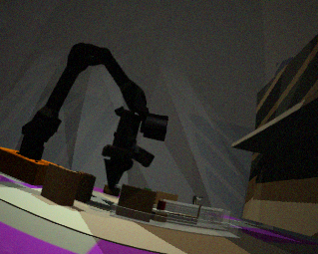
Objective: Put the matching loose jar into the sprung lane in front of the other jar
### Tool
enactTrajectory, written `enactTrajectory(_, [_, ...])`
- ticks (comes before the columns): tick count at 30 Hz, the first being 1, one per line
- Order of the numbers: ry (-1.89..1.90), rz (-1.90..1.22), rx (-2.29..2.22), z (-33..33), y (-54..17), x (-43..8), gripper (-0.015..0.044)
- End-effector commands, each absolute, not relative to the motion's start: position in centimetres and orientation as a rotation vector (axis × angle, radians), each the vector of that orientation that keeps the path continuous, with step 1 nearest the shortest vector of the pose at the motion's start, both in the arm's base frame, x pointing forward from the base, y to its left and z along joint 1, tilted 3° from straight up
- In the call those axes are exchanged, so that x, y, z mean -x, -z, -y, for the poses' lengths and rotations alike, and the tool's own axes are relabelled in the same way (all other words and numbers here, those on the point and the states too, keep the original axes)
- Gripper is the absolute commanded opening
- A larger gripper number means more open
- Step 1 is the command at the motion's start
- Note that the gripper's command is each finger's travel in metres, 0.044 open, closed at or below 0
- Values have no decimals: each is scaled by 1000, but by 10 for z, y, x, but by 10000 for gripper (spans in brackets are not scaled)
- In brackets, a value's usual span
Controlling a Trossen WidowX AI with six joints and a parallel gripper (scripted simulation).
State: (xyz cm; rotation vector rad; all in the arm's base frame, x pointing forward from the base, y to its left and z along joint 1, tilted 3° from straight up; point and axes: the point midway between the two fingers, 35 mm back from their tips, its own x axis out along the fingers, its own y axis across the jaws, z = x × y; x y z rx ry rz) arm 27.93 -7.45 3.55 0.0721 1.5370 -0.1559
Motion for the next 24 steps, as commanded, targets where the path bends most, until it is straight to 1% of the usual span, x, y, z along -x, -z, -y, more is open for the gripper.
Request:
enactTrajectory(1, [155, -1535, -68, 75, -33, -280, 0])
enactTrajectory(24, [155, -1534, -68, 77, -33, -288, 0])
